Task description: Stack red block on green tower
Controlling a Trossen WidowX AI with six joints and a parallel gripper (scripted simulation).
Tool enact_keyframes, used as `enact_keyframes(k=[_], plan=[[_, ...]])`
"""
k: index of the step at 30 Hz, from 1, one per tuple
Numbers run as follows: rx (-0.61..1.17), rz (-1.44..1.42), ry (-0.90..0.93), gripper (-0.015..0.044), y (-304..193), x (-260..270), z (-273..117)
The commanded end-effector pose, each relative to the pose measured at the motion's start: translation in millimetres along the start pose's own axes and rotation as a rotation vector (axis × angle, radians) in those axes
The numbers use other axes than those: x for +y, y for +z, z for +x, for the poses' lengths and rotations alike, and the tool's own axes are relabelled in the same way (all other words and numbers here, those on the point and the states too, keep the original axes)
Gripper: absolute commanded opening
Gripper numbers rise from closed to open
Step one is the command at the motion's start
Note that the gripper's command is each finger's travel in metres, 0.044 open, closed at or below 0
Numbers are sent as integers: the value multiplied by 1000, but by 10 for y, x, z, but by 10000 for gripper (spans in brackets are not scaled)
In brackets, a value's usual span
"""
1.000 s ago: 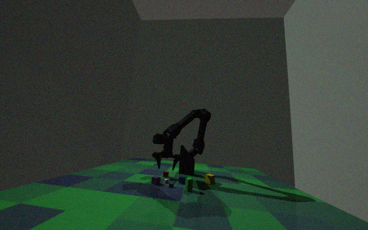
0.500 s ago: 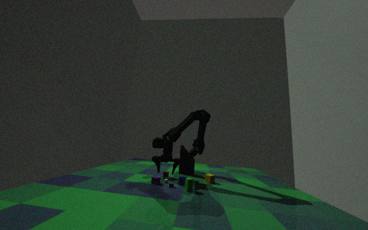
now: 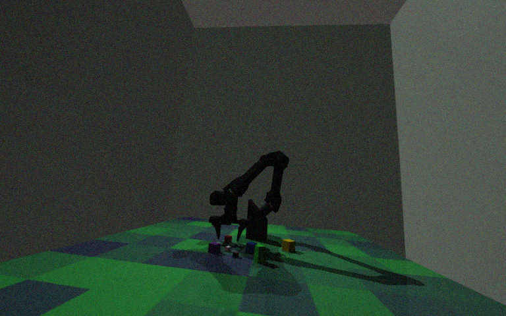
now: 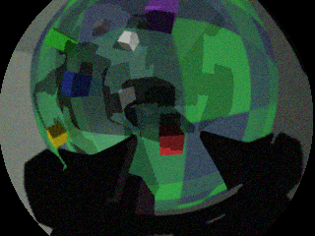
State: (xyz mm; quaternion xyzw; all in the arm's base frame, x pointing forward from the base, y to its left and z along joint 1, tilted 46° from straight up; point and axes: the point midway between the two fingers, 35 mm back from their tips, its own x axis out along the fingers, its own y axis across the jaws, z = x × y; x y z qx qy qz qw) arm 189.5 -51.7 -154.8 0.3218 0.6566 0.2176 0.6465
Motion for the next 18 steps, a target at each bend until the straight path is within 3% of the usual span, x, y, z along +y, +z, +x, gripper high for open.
enact_keyframes(k=[1,4,17,18], plan=[[2,9,6,440,-10,4,16],[2,9,6,440,-10,4,2],[2,9,6,99,-10,4,2],[2,9,6,92,-10,4,2]])
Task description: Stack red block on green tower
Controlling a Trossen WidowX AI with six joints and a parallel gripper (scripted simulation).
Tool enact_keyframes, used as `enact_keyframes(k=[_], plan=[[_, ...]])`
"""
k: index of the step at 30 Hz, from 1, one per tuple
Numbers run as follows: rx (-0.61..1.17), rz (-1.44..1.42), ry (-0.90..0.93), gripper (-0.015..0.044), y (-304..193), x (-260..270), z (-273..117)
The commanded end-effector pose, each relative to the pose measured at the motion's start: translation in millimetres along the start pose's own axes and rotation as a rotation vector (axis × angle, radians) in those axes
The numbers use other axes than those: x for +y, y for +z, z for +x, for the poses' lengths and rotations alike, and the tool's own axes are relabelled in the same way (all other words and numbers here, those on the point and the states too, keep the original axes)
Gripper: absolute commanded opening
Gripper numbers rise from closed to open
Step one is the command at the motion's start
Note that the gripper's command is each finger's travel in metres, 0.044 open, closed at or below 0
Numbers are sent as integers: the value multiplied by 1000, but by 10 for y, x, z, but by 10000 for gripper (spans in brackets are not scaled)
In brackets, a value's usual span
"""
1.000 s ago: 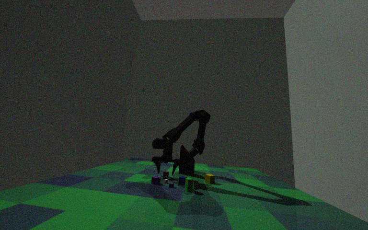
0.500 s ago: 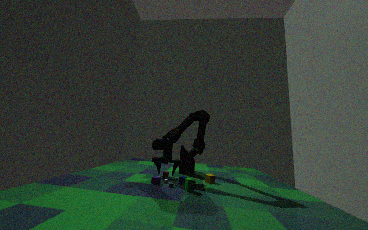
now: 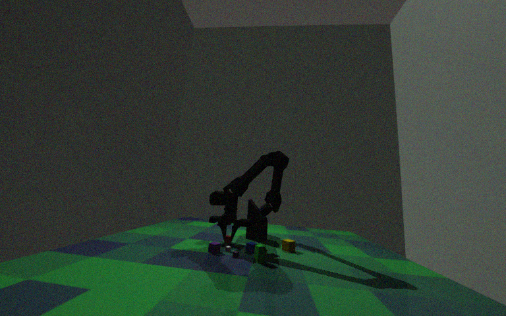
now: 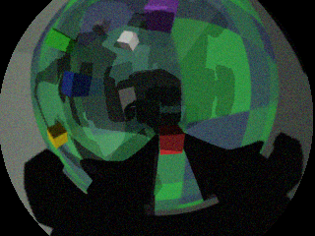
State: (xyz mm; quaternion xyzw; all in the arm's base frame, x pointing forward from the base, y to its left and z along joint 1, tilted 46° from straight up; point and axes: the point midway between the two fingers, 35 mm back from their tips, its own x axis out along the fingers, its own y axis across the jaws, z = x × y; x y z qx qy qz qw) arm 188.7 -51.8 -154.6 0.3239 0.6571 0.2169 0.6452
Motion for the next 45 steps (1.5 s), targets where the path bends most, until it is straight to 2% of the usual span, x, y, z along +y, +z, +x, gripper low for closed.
enact_keyframes(k=[1,6,8,30,40,45], plan=[[1,4,3,85,-2,4,4],[1,4,3,52,-2,4,4],[1,4,3,0,0,2,-26],[2,6,-3,0,3,-17,-1154],[-1,-1,-5,0,30,-22,-1193],[-21,-64,-21,0,262,70,-1229]])
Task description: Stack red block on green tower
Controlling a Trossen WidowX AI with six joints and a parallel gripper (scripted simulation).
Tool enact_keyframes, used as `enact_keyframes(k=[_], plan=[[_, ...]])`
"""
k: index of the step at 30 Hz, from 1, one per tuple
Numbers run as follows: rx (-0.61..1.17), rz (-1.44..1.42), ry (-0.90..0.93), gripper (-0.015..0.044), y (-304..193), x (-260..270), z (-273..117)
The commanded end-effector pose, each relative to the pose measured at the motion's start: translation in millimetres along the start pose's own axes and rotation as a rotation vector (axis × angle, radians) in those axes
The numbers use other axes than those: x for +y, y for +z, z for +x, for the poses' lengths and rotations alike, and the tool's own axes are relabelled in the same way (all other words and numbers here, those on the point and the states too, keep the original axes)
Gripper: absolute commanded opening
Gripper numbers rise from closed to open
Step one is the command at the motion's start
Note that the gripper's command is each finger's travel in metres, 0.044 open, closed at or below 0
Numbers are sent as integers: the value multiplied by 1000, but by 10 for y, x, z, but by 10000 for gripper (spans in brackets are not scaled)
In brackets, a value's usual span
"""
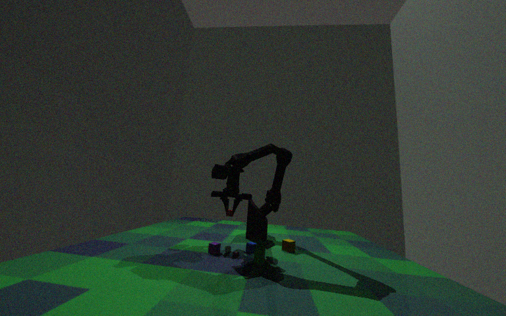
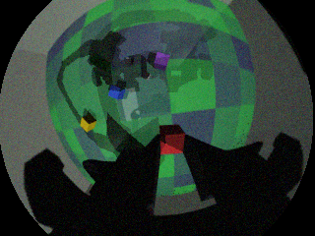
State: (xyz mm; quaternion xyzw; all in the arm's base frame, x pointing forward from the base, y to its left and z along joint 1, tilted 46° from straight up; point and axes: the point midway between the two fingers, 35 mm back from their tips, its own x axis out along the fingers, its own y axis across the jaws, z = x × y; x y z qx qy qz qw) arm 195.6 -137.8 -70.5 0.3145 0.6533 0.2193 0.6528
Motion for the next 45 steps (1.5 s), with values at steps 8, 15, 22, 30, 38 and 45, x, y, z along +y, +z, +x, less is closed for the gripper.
enact_keyframes(k=[8,15,22,30,38,45], plan=[[-14,-52,-30,0,495,242,-78],[-12,-52,-46,0,895,545,-101],[-11,-49,-46,0,1213,886,-89],[-11,-14,-19,0,1523,1322,-67],[1,15,14,0,1770,1732,-14],[4,19,21,0,1810,1805,4]])
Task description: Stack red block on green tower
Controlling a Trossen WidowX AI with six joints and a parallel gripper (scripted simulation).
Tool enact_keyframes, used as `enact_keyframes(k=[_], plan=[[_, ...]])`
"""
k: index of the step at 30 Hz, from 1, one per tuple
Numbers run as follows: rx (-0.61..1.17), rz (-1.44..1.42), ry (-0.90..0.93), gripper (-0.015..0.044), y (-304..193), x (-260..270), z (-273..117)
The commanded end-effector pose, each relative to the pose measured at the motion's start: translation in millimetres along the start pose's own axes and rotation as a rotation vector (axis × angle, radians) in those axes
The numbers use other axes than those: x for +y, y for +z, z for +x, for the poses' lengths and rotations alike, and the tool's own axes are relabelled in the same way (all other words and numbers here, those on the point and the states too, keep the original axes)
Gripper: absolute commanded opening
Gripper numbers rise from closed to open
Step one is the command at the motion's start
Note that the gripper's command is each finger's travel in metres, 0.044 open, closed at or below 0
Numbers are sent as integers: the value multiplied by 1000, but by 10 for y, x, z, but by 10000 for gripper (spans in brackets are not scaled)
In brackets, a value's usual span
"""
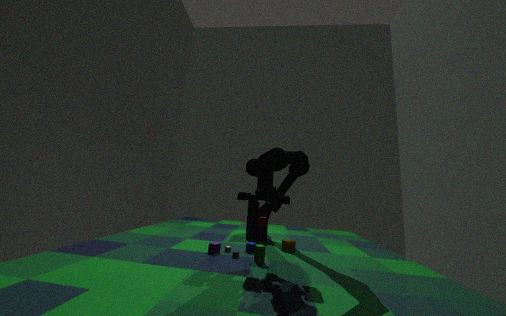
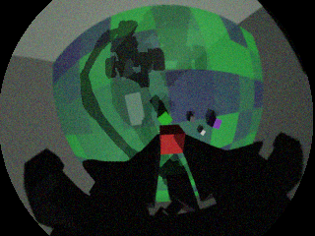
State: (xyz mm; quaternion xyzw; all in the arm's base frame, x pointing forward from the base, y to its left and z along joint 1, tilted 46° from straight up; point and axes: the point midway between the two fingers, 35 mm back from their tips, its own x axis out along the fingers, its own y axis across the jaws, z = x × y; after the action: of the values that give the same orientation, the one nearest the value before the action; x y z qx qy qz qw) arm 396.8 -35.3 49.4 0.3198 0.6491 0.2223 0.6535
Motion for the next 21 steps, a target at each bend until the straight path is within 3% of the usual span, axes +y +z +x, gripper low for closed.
enact_keyframes(k=[1,21], plan=[[11,19,8,0,5,-6,66],[11,18,11,0,-9,1,687]])
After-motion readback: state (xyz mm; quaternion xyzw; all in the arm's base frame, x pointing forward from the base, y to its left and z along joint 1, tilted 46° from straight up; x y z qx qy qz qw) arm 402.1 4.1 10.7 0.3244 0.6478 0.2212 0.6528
